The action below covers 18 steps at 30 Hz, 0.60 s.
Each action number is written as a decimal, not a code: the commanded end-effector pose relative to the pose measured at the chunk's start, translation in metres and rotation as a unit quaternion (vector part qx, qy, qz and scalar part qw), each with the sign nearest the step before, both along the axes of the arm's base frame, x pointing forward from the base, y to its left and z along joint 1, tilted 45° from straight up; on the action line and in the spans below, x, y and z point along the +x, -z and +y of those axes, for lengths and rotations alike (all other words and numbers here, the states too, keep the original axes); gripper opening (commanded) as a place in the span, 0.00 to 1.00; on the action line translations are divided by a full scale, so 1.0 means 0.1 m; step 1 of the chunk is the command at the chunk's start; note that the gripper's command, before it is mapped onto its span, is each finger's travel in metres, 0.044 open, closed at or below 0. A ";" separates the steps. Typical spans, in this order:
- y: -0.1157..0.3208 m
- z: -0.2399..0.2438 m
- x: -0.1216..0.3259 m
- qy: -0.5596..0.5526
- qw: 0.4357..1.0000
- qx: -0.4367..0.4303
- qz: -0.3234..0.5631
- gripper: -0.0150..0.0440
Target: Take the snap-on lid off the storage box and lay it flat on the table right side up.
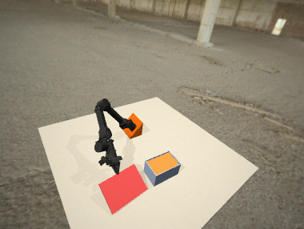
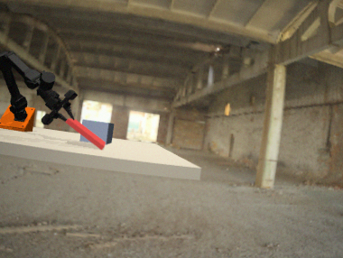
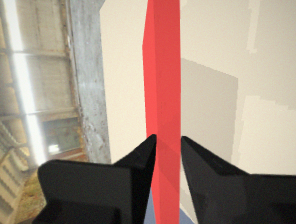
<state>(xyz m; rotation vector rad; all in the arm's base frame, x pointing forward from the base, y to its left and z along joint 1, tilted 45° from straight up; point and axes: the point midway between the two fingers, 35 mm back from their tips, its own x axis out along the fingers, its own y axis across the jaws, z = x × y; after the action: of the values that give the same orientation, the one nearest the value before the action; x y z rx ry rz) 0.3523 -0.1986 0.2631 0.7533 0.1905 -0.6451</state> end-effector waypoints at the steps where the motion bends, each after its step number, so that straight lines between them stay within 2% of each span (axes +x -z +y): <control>1: 0.12 -0.09 -0.02 0.011 1.000 0.005 0.011 0.25; 18: 0.21 -0.19 -0.01 0.011 1.000 0.005 0.011 0.25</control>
<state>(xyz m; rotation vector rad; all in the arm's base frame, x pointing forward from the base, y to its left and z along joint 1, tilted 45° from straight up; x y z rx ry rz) 0.3514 -0.2112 0.2539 0.7535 0.1844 -0.6541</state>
